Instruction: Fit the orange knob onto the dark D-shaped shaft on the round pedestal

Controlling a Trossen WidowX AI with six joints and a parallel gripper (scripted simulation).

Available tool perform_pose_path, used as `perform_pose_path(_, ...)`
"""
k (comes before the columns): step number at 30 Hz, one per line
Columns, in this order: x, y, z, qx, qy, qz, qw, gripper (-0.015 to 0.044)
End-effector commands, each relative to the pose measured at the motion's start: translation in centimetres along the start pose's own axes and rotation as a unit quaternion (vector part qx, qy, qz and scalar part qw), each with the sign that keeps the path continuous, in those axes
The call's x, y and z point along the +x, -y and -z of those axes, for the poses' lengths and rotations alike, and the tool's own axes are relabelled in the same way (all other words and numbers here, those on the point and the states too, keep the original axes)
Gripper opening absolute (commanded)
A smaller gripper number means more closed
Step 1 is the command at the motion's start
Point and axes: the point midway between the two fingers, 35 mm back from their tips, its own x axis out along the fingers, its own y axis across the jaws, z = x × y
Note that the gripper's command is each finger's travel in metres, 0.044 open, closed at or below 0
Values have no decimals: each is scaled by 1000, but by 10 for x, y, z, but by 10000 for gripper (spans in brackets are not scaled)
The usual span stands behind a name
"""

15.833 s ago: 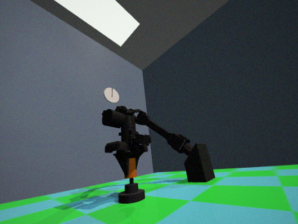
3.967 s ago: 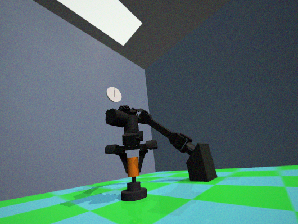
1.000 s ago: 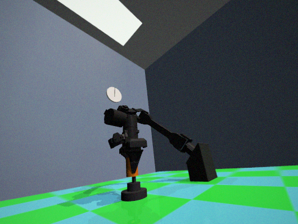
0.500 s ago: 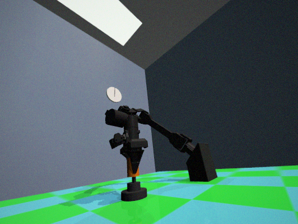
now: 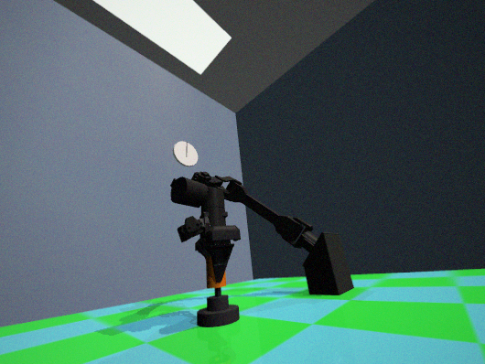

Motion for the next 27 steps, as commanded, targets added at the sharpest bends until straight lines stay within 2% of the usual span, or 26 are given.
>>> perform_pose_path(1, -3, 1, 0, 0, 2, 1, 1000, 0)
perform_pose_path(6, -5, 2, -1, 13, 2, 1, 1000, 0)
perform_pose_path(12, -4, 1, -2, 104, 2, 1, 995, 0)
perform_pose_path(27, -2, 1, 1, 104, 2, 1, 995, 0)
